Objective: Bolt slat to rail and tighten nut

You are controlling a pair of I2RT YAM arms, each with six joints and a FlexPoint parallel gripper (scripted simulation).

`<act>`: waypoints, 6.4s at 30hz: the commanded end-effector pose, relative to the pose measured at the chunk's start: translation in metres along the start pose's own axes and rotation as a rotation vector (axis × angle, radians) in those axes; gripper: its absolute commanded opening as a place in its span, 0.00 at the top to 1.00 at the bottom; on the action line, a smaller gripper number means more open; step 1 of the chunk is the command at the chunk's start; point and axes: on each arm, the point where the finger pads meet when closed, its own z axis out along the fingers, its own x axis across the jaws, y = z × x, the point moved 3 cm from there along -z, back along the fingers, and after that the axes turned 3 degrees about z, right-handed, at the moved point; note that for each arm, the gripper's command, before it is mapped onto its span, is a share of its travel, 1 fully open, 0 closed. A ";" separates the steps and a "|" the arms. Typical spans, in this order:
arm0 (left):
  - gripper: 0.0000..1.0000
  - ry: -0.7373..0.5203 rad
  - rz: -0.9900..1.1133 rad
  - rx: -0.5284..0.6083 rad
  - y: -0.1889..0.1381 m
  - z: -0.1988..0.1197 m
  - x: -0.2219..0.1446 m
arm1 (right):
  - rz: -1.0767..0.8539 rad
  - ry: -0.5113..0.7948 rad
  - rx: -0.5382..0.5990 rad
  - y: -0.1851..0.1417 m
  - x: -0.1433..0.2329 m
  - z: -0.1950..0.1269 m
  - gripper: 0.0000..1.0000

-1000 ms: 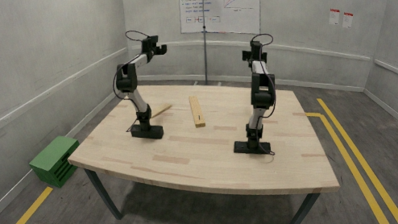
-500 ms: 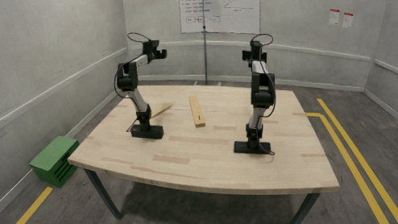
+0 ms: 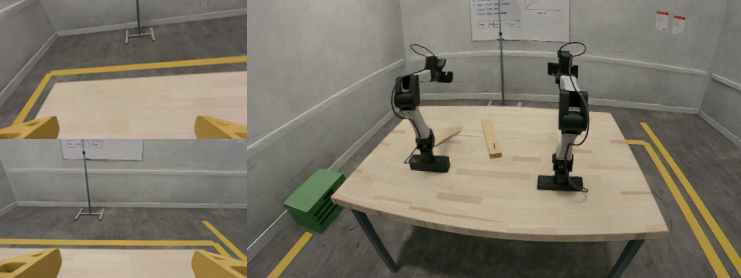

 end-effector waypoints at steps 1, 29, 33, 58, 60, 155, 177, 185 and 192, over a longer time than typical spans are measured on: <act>0.00 0.011 0.028 0.050 -0.013 0.004 0.003 | 0.006 0.004 -0.019 0.006 0.001 -0.001 0.00; 0.00 -0.066 0.196 0.469 -0.129 0.016 0.005 | 0.006 0.004 -0.019 0.006 0.001 -0.001 0.00; 0.00 -0.088 0.219 0.535 -0.147 0.014 0.005 | 0.006 0.004 -0.019 0.006 0.001 -0.001 0.00; 0.00 -0.256 0.320 0.882 -0.235 -0.016 0.000 | 0.006 0.004 -0.019 0.006 0.001 -0.001 0.00; 0.00 -0.277 0.327 0.915 -0.243 -0.020 0.000 | 0.006 0.004 -0.019 0.006 0.001 -0.001 0.00; 0.28 -0.502 0.369 1.166 -0.342 -0.050 -0.020 | 0.006 0.004 -0.019 0.006 0.001 -0.001 0.00; 0.33 -0.503 0.368 1.168 -0.341 -0.051 -0.019 | 0.006 0.004 -0.019 0.006 0.001 -0.001 0.00; 0.33 -0.502 0.369 1.167 -0.330 -0.052 -0.017 | 0.006 0.004 -0.019 0.006 0.001 -0.001 0.00; 0.33 -0.502 0.369 1.167 -0.324 -0.053 -0.015 | 0.006 0.004 -0.019 0.006 0.001 -0.001 0.00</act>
